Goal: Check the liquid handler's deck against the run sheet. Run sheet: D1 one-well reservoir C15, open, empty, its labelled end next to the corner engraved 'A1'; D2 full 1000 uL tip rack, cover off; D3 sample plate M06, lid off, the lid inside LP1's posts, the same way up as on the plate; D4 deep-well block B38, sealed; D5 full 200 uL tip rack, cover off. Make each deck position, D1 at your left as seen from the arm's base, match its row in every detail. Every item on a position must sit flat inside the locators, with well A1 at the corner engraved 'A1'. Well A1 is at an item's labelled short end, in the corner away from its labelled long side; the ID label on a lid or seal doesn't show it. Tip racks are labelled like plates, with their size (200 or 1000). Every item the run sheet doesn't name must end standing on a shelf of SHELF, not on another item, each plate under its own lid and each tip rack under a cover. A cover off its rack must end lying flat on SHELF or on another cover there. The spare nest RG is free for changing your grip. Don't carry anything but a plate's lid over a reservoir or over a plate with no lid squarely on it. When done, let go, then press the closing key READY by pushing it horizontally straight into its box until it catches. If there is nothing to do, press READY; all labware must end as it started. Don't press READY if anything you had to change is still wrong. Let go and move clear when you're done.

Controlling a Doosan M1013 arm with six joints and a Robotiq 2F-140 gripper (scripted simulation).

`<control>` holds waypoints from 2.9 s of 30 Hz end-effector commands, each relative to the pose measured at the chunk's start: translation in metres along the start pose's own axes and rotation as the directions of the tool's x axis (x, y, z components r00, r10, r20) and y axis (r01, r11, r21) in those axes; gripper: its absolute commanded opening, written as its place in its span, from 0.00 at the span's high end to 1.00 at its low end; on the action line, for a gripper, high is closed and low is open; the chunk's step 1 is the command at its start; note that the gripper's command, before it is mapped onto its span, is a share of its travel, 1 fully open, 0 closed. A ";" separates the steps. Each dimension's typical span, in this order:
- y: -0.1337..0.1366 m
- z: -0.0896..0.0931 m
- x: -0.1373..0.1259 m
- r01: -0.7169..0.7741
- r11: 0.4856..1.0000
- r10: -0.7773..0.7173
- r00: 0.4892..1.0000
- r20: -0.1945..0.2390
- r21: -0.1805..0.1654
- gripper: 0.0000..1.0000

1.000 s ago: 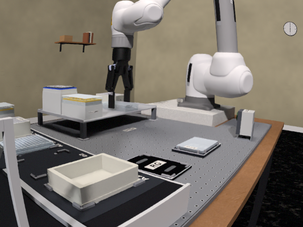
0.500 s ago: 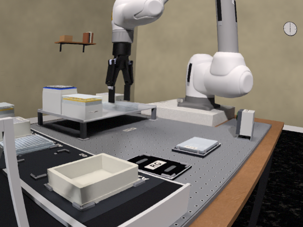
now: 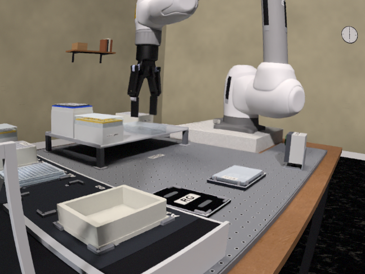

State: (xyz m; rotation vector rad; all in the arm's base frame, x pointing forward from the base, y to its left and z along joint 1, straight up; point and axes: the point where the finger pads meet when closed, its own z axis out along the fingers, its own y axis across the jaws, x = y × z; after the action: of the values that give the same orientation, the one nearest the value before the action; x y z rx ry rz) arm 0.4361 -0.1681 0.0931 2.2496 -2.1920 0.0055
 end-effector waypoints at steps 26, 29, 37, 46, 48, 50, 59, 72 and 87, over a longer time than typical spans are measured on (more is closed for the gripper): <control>0.000 -0.043 0.000 0.000 1.000 0.000 1.000 0.000 0.001 0.33; 0.000 -0.048 0.000 0.000 1.000 0.000 1.000 0.000 0.001 0.33; 0.000 -0.058 0.000 0.000 1.000 0.000 1.000 0.000 0.001 0.33; 0.000 -0.073 0.000 0.000 1.000 0.000 1.000 0.000 0.001 0.33; 0.000 -0.076 0.000 0.000 1.000 0.000 1.000 0.000 0.001 0.33; 0.000 -0.076 0.000 0.000 1.000 0.000 1.000 0.000 0.001 0.33; 0.000 -0.091 0.000 0.000 1.000 0.000 1.000 0.000 0.001 0.33; 0.000 -0.109 0.000 0.000 1.000 0.000 1.000 0.000 0.001 0.33; 0.000 -0.131 0.000 0.000 1.000 0.000 1.000 0.000 0.001 0.33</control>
State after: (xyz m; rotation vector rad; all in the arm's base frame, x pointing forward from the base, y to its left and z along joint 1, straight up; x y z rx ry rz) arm 0.4358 -0.1678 0.2204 2.2498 -2.1919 0.0055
